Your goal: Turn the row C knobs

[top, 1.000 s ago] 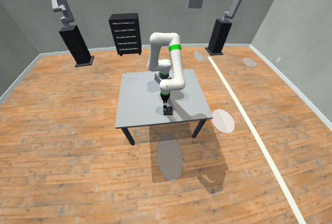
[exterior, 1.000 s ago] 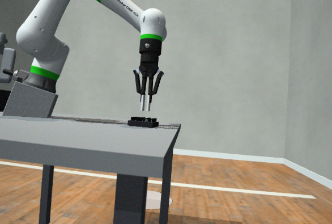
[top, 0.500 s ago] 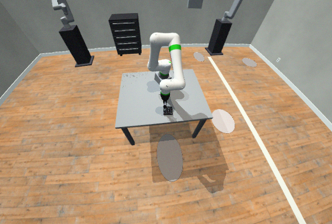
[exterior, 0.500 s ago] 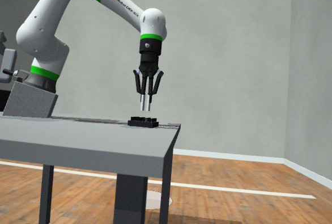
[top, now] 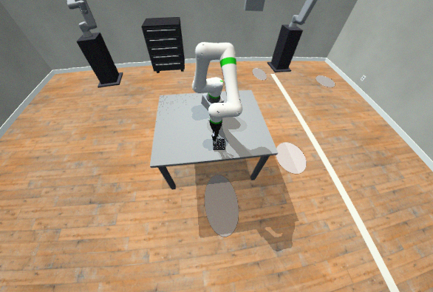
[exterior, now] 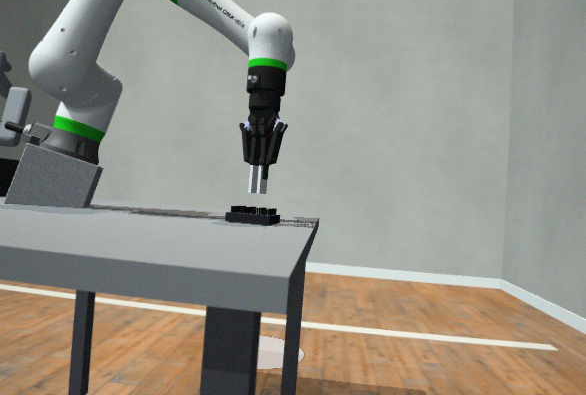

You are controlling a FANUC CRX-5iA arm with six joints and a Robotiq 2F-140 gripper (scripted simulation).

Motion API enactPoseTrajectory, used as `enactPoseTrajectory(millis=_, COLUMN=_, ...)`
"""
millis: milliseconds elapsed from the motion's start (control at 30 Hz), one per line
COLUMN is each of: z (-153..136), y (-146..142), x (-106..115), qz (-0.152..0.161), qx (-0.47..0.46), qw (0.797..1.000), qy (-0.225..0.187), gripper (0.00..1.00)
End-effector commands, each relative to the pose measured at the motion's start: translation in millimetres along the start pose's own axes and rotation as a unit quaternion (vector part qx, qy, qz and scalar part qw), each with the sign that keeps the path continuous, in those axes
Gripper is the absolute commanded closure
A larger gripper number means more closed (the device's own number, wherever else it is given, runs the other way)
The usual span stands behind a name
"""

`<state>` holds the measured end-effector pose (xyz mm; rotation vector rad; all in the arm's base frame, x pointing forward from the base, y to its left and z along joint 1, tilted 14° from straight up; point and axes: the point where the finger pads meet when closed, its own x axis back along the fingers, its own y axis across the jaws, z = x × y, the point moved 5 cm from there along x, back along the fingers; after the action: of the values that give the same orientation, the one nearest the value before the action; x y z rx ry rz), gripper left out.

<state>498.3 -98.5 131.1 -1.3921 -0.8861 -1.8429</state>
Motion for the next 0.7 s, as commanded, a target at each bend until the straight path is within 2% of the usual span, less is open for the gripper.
enactPoseTrajectory(millis=0, z=3, y=-1, x=2, qz=-0.003, qx=-0.078, qw=0.997, qy=-0.006, gripper=0.88)
enactPoseTrajectory(millis=167, z=6, y=-2, x=4, qz=-0.004, qx=-0.162, qw=0.987, qy=-0.005, gripper=0.88)
enactPoseTrajectory(millis=233, z=6, y=-2, x=4, qz=-0.004, qx=-0.162, qw=0.987, qy=-0.005, gripper=0.88)
enactPoseTrajectory(millis=267, z=8, y=-3, x=6, qz=-0.004, qx=-0.210, qw=0.978, qy=-0.005, gripper=0.88)
enactPoseTrajectory(millis=433, z=10, y=-4, x=7, qz=-0.004, qx=-0.284, qw=0.959, qy=-0.005, gripper=0.88)
enactPoseTrajectory(millis=667, z=14, y=-5, x=11, qz=-0.005, qx=-0.396, qw=0.918, qy=-0.004, gripper=0.88)
